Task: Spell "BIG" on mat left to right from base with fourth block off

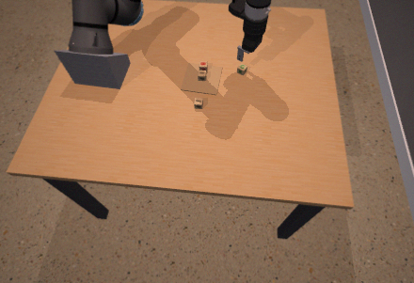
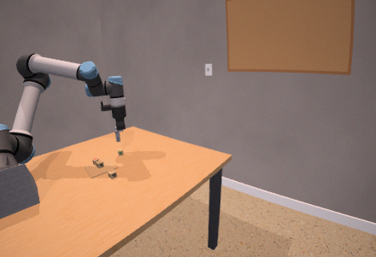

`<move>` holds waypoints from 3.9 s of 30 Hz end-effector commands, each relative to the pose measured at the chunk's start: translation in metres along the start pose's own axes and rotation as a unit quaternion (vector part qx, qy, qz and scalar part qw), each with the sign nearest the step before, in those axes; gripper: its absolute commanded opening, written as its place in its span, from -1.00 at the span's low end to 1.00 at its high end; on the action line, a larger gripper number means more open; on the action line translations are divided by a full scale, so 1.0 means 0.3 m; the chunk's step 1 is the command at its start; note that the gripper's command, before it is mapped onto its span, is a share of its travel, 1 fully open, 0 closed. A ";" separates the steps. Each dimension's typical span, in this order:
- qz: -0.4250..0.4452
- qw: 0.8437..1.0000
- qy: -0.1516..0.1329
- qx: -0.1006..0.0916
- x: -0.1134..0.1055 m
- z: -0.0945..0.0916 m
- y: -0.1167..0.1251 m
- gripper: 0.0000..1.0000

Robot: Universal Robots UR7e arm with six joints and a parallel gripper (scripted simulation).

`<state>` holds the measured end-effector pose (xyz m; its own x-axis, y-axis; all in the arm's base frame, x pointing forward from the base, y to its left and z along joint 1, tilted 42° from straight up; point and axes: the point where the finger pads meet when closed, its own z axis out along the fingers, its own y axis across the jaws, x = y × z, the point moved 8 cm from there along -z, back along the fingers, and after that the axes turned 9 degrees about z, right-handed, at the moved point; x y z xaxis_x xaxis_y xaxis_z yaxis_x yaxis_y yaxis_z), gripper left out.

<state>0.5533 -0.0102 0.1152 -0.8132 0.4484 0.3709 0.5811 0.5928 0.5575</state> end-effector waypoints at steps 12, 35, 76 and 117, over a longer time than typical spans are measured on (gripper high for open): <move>0.000 1.000 0.000 0.000 -0.002 0.002 0.002 1.00; 0.000 1.000 0.001 0.000 -0.001 0.008 0.001 1.00; 0.001 1.000 0.003 0.000 0.002 0.166 0.000 1.00; 0.000 1.000 0.001 0.000 0.000 0.179 0.001 1.00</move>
<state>0.5558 0.0246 0.0768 -0.8140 0.4477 0.3702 0.5801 0.5933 0.5581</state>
